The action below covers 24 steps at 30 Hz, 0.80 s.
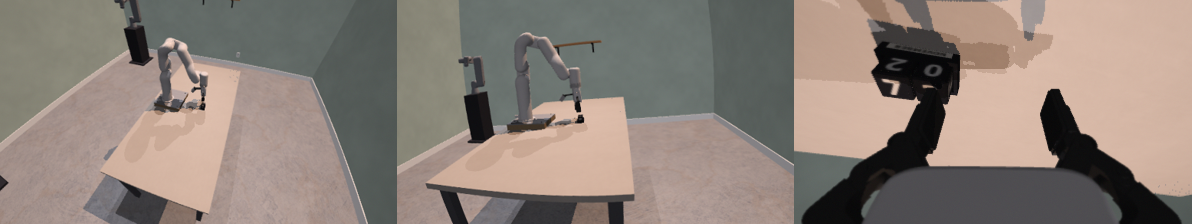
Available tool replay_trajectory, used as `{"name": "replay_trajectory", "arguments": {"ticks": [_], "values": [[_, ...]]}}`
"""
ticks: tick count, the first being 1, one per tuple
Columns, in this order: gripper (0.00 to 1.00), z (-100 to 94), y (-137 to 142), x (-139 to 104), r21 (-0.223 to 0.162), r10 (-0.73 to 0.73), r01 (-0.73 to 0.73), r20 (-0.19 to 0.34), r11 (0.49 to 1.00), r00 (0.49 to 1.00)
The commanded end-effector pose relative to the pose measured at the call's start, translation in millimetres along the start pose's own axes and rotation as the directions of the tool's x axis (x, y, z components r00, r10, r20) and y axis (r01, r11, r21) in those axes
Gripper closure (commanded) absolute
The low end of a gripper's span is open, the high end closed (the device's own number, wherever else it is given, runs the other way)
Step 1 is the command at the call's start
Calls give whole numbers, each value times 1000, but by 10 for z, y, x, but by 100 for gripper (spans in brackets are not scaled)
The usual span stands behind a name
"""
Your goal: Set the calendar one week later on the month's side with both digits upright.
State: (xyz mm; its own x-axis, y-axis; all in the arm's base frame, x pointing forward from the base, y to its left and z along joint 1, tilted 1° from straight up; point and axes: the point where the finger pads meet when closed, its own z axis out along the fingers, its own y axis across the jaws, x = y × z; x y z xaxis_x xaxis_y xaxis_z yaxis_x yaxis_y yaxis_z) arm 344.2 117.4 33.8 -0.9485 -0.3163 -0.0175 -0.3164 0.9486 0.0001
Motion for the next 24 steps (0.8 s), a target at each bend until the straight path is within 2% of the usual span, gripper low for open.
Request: {"name": "replay_trajectory", "arguments": {"ticks": [1, 5, 7, 9, 12, 17, 22, 24], "values": [[0, 0, 3, -87, 0, 59, -59, -1, 998, 998], [0, 0, 4, -139, 0, 203, -203, -2, 979, 979], [0, 0, 4, -139, 0, 203, -203, -2, 979, 979], [0, 0, 4, -166, 0, 275, -275, -2, 961, 961], [0, 1, 14, -335, 0, 277, -277, -1, 961, 961], [0, 1, 15, -359, 0, 295, -295, -1, 955, 955], [0, 1, 16, -419, 1, 450, -450, -1, 893, 893], [0, 1, 16, -419, 1, 450, -450, -1, 893, 893]]}}
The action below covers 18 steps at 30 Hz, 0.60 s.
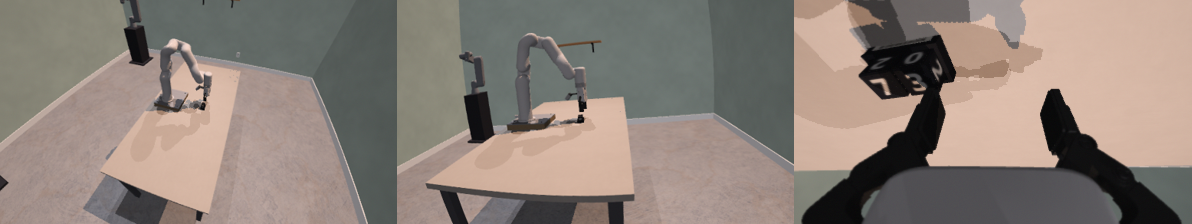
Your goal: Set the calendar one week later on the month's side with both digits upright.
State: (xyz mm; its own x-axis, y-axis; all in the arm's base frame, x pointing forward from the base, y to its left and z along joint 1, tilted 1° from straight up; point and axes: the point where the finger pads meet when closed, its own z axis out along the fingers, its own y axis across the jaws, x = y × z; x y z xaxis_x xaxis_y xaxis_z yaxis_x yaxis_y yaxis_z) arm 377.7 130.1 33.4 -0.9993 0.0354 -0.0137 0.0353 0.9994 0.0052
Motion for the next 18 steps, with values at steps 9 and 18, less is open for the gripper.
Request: {"name": "replay_trajectory", "arguments": {"ticks": [9, 18], "values": [[0, -9, 108, -254, -1, 191, -191, 1, 982, 982], [0, -10, 136, -328, -1, 401, -401, 1, 916, 916]]}}
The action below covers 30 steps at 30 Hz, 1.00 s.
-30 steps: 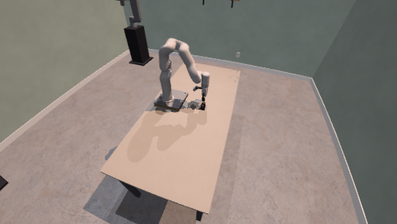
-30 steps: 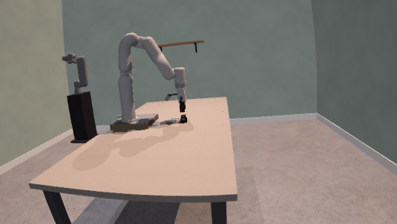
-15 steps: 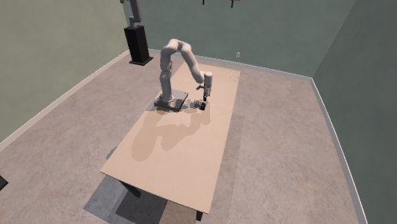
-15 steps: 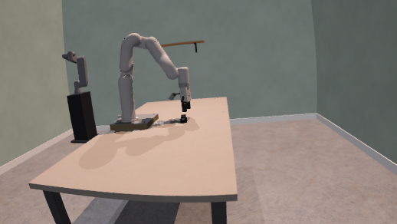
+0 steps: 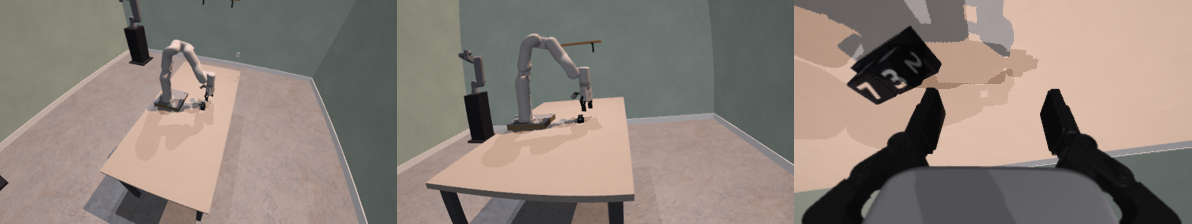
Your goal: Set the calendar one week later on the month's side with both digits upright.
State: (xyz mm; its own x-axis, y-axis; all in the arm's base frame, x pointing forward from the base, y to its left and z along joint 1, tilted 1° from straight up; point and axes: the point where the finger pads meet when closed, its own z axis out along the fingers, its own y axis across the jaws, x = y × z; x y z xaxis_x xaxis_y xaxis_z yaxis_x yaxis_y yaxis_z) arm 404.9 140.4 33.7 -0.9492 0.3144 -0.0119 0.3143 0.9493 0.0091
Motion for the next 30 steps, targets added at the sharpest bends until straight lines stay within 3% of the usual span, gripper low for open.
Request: {"name": "replay_trajectory", "arguments": {"ticks": [1, 5, 23, 30], "values": [[0, -11, 50, -64, -1, 162, -162, 1, 987, 987], [0, -11, 165, -202, -1, 162, -162, 1, 987, 987], [0, 231, 170, -206, -1, 162, -162, 1, 987, 987], [0, 240, 170, -206, -1, 162, -162, 1, 987, 987]]}}
